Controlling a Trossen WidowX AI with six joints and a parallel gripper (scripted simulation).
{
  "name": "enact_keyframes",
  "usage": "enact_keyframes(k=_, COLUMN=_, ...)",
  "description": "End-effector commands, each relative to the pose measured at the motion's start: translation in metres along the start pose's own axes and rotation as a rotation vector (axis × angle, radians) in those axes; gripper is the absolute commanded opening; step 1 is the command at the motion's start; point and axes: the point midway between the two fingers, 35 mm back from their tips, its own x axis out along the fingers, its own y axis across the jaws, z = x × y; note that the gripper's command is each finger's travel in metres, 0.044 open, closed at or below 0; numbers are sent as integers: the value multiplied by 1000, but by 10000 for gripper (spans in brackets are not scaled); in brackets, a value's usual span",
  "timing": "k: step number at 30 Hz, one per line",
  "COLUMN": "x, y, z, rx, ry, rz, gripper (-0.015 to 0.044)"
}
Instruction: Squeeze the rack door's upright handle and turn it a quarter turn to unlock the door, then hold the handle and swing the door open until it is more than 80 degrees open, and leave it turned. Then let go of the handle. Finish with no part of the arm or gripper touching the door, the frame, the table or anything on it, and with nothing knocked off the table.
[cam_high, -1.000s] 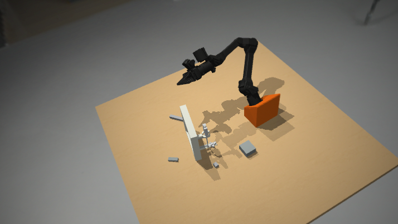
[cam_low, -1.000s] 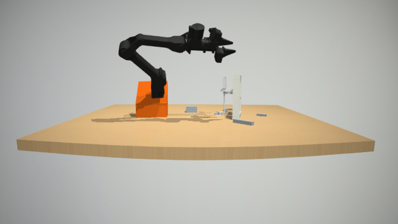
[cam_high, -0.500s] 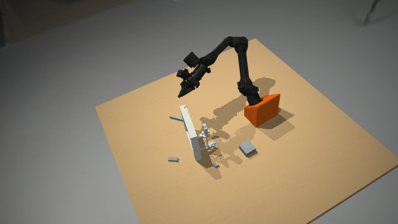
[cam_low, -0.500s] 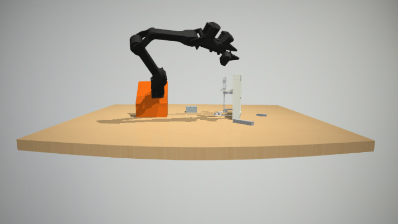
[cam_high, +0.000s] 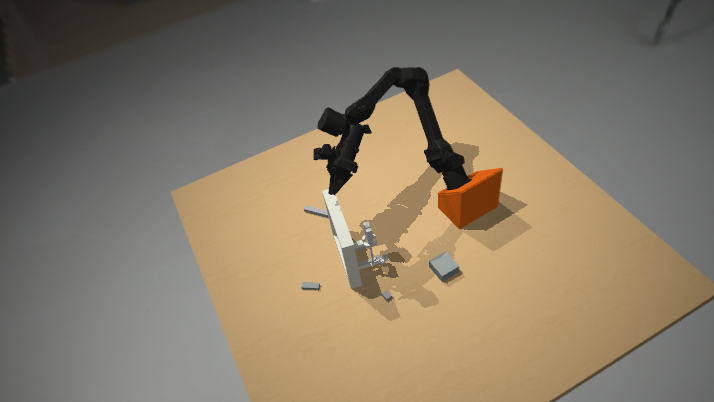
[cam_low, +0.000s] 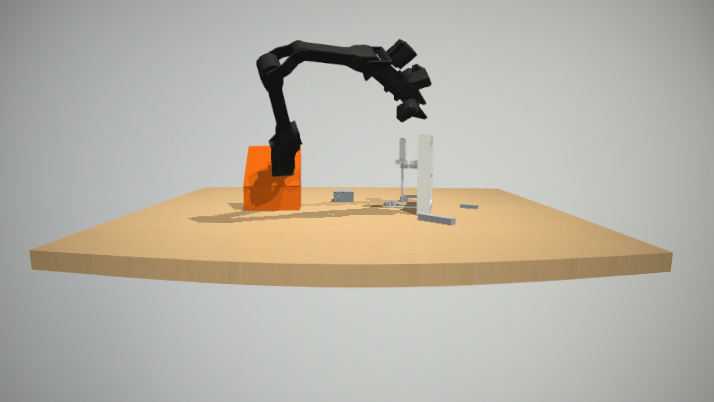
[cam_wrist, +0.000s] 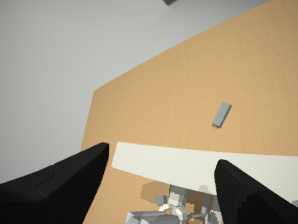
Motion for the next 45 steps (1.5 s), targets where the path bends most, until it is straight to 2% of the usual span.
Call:
enact_keyframes(k=1, x=11, y=6, z=-9, rx=15, ry=85, rz=-50, gripper=291)
enact_keyframes(k=24, x=44, y=30, z=-65, rx=-13, ry=432, rz=-384, gripper=291)
enact_keyframes(k=45, x=52, y=48, z=-101, rx=-175, ry=554, rz=-746, gripper=291)
